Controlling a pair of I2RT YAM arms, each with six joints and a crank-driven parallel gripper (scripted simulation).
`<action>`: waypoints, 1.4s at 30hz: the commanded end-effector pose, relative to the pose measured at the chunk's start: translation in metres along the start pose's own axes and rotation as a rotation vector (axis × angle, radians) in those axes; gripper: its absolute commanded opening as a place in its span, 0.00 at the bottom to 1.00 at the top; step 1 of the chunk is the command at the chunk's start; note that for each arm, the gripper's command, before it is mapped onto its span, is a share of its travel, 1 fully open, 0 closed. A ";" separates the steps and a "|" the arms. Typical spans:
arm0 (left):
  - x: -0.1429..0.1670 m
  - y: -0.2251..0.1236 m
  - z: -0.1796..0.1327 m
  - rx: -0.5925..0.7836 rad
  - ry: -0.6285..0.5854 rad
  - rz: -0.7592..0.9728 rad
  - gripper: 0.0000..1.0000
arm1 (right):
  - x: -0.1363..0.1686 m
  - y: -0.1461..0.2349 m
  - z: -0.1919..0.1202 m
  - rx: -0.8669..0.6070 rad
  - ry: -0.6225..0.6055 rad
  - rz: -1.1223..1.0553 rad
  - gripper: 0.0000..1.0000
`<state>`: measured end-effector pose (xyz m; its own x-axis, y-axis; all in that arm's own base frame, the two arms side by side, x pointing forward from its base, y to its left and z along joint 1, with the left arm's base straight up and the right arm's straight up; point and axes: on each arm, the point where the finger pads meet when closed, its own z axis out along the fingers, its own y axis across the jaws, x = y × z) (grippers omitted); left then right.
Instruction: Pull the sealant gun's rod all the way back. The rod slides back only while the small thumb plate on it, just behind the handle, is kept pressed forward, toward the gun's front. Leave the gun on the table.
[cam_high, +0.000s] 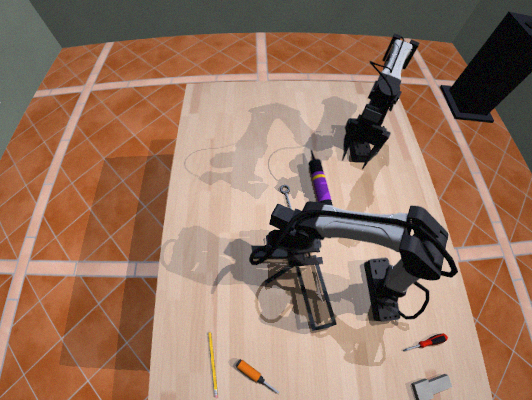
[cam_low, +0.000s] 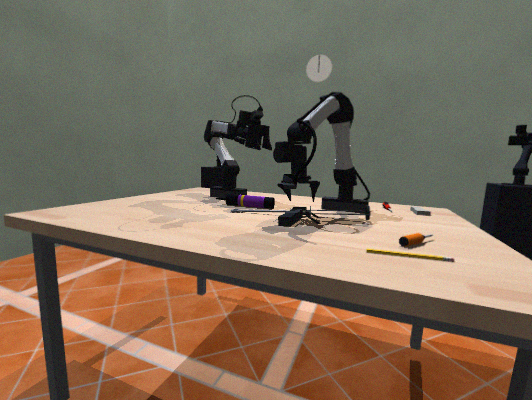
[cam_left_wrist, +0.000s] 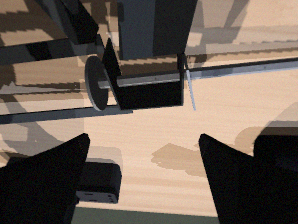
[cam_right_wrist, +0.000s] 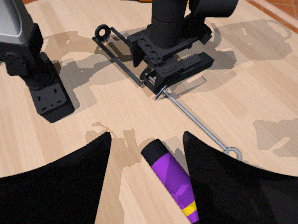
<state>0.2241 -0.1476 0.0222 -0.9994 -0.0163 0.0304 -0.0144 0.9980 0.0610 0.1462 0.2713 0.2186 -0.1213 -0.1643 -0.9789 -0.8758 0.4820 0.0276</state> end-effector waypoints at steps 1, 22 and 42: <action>-0.003 -0.002 -0.004 0.010 -0.023 0.006 1.00 | 0.004 -0.002 0.003 0.009 -0.006 -0.027 0.70; -0.002 0.001 0.031 -0.007 -0.012 0.010 1.00 | 0.005 -0.003 0.003 0.011 -0.004 -0.026 0.70; -0.003 -0.002 0.038 0.010 -0.024 0.006 0.66 | 0.005 -0.003 0.003 0.011 -0.004 -0.026 0.70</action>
<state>0.2195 -0.1411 -0.0122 -0.9990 -0.0090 0.0443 -0.0056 0.9971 0.0756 0.1470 0.2722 0.2159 -0.1061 -0.1735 -0.9791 -0.8785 0.4777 0.0105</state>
